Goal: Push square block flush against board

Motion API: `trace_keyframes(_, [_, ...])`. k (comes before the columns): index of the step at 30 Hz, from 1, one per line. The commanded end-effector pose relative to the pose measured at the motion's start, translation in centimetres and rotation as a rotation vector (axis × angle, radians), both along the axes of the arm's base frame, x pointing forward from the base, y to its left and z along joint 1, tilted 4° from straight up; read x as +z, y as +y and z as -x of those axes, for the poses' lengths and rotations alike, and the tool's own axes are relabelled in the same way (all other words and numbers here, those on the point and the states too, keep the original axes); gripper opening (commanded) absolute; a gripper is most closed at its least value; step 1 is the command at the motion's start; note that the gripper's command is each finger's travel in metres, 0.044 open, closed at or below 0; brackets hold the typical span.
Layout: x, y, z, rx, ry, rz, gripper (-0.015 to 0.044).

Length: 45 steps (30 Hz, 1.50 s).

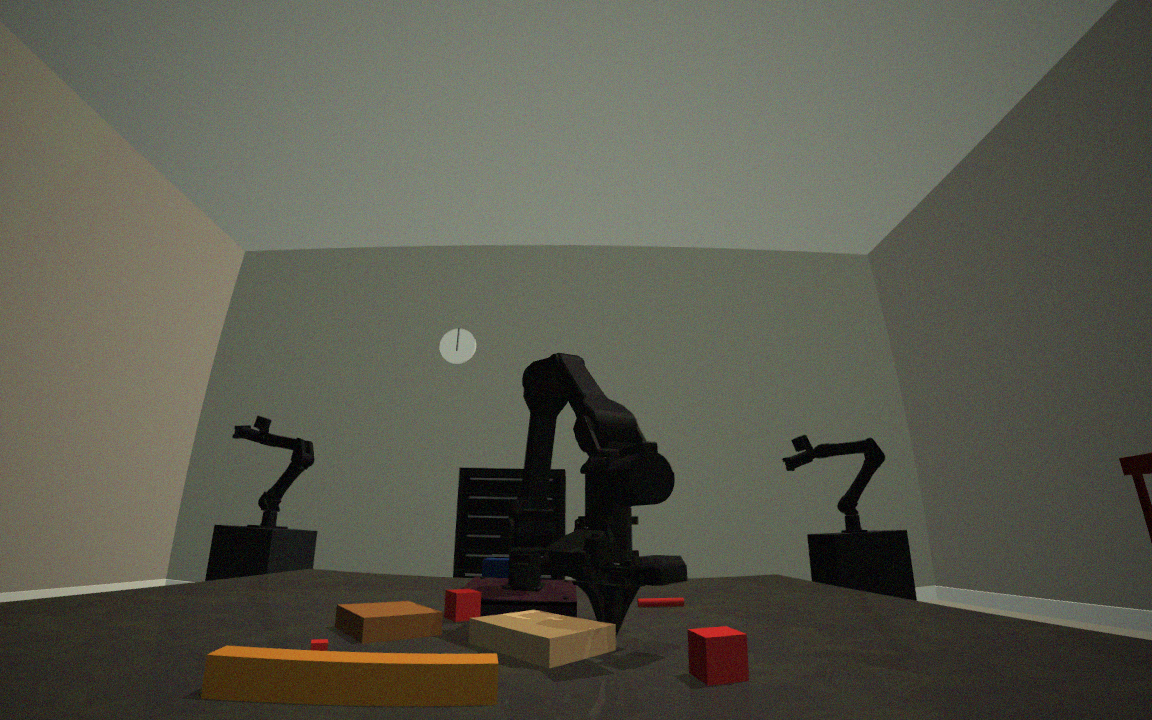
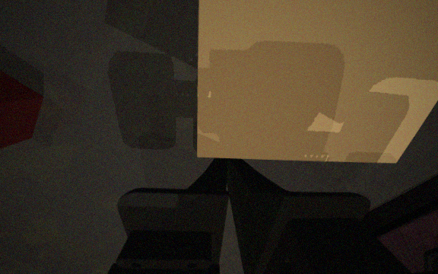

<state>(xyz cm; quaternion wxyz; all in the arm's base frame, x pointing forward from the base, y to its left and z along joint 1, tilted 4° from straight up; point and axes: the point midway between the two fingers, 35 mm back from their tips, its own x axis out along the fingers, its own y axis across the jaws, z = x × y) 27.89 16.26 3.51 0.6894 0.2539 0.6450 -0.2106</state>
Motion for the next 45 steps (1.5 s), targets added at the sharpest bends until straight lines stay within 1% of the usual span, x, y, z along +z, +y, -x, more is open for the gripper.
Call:
trace_keyframes(1, [0.2,-0.3,-0.7,0.006,-0.006,-0.002,0.0])
trace_keyframes(10, [0.2,-0.6,-1.2,0.006,-0.006,-0.002,0.0])
trace_keyframes(41, [0.0,2.4,2.9,0.006,-0.003,-0.005,0.0])
trace_keyframes(43, [1.2,2.3,2.4,0.011,0.0,-0.006,0.0])
trace_keyframes(45, [4.3,2.2,2.7,0.007,-0.002,-0.005,0.0])
